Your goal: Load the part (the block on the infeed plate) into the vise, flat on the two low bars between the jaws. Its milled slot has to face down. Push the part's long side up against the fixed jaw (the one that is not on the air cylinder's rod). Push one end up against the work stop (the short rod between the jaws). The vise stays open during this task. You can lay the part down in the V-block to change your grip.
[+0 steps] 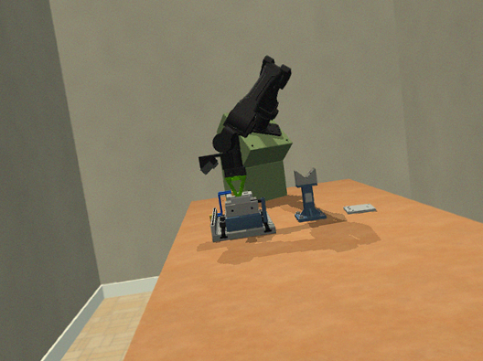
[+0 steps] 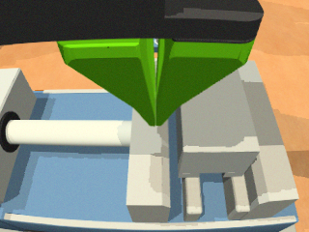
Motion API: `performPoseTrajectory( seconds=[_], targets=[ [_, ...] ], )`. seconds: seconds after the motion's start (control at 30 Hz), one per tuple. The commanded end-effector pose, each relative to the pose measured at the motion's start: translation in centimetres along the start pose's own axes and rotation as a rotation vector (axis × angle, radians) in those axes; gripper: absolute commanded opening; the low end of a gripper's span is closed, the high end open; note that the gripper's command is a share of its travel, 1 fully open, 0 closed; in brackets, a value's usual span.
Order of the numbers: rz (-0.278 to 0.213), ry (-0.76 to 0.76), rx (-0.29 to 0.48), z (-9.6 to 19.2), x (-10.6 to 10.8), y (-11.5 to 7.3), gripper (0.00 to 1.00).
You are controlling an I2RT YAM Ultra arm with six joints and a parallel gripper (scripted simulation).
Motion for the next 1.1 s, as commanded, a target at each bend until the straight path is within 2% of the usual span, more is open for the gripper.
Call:
performPoseTrajectory(
  seconds=[0.0,1.07],
  targets=[
    [-0.007,0.003,-0.029,-0.6,0.7,-0.8,0.0],
    [-0.002,0.007,-0.026,-0.8,1.2,-0.5,0.0]
  ],
)
Point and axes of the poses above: the point where the finger pads meet when closed, its own y axis out along the fingers, its own x axis across the jaws, z = x × y, the point moved 5 cm from there along -y, back along the fingers, and after that the axes turned 11 degrees about -y, right-handed, at the moved point
